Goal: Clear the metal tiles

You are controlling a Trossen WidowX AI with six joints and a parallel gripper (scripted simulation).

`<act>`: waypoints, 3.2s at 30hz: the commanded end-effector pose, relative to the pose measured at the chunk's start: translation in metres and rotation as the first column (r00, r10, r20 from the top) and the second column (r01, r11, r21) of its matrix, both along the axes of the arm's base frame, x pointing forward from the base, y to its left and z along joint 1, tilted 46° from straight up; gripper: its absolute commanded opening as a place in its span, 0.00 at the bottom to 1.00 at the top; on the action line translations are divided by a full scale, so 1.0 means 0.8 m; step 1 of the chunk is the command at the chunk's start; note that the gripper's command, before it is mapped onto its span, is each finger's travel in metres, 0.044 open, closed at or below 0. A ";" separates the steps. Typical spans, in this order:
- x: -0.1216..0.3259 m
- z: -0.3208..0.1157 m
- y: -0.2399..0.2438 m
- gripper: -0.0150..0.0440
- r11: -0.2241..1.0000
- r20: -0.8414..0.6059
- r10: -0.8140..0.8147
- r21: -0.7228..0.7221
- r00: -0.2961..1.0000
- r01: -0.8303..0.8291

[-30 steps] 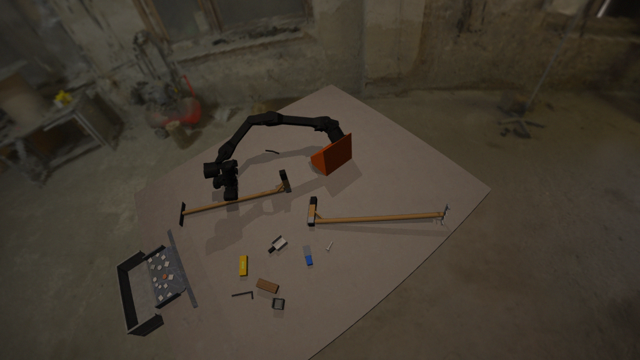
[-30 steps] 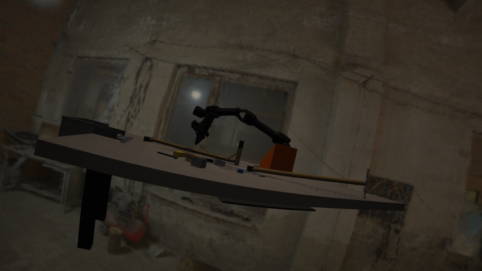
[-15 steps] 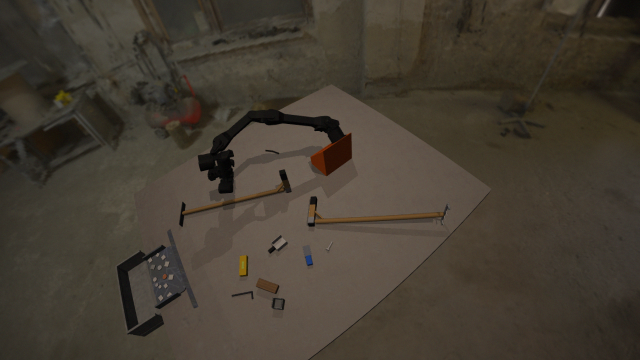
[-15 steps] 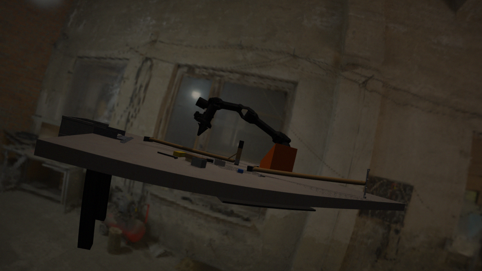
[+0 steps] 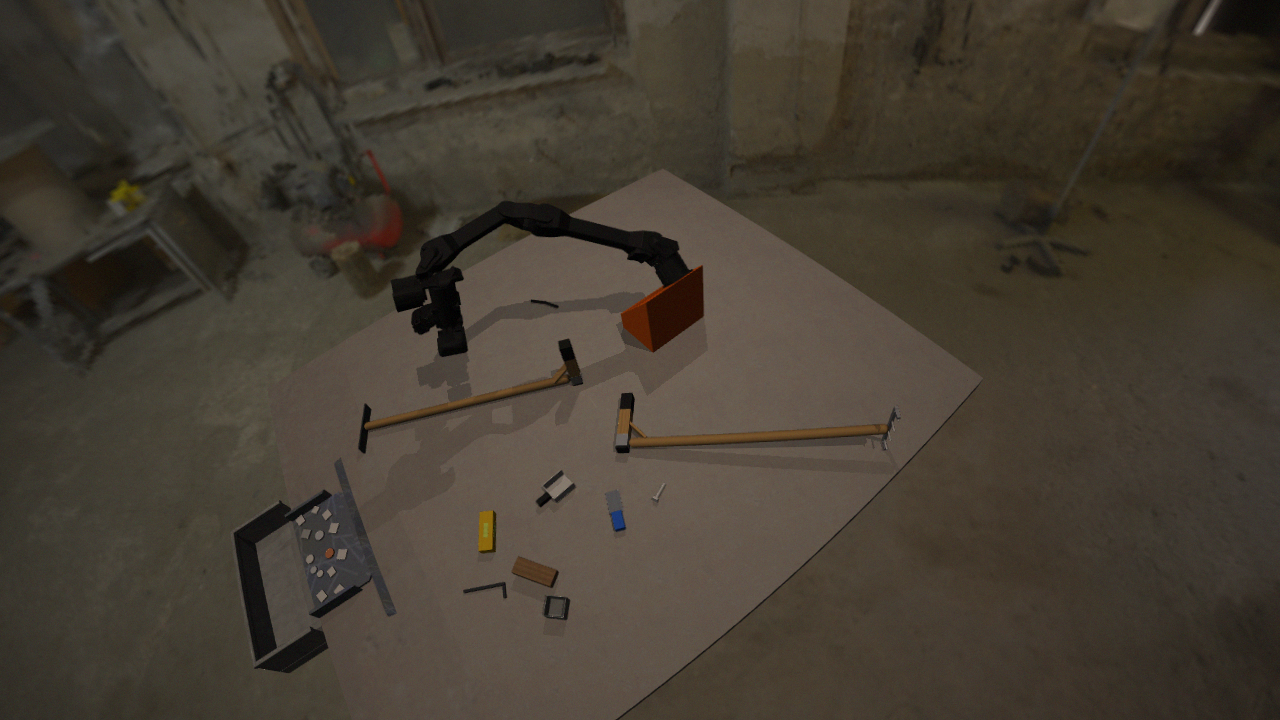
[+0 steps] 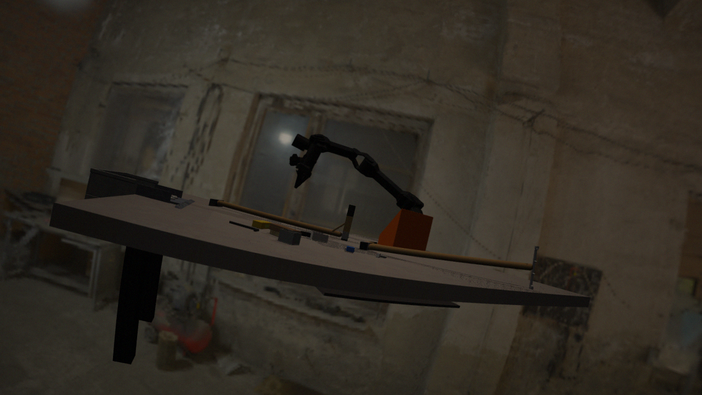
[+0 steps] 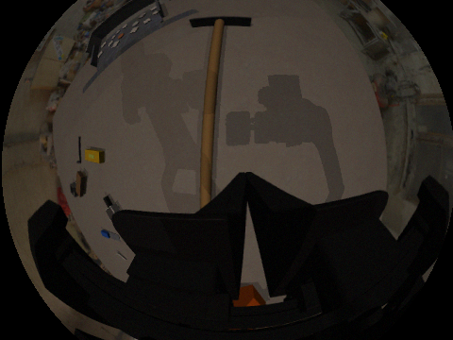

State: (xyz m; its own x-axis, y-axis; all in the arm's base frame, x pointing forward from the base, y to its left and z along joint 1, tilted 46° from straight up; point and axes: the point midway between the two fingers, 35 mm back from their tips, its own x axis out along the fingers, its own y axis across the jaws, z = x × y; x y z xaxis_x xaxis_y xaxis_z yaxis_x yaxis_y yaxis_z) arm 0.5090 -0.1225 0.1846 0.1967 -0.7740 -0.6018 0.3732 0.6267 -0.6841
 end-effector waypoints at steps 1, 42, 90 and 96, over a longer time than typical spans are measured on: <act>-0.007 0.006 0.001 0.25 1.000 -0.035 0.019 0.002 0.999 -0.019; 0.006 -0.072 -0.083 0.25 1.000 -0.005 -0.015 0.017 1.000 0.015; 0.010 -0.139 -0.129 0.25 0.999 0.017 -0.035 0.018 0.999 0.034; 0.014 -0.143 -0.125 0.25 0.999 0.017 -0.035 0.018 0.999 0.034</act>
State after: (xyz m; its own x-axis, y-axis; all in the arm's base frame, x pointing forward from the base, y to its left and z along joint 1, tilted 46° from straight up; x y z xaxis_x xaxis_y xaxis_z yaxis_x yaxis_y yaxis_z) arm 0.5196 -0.2228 0.0758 0.1899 -0.7684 -0.6112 0.4065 0.6282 -0.6634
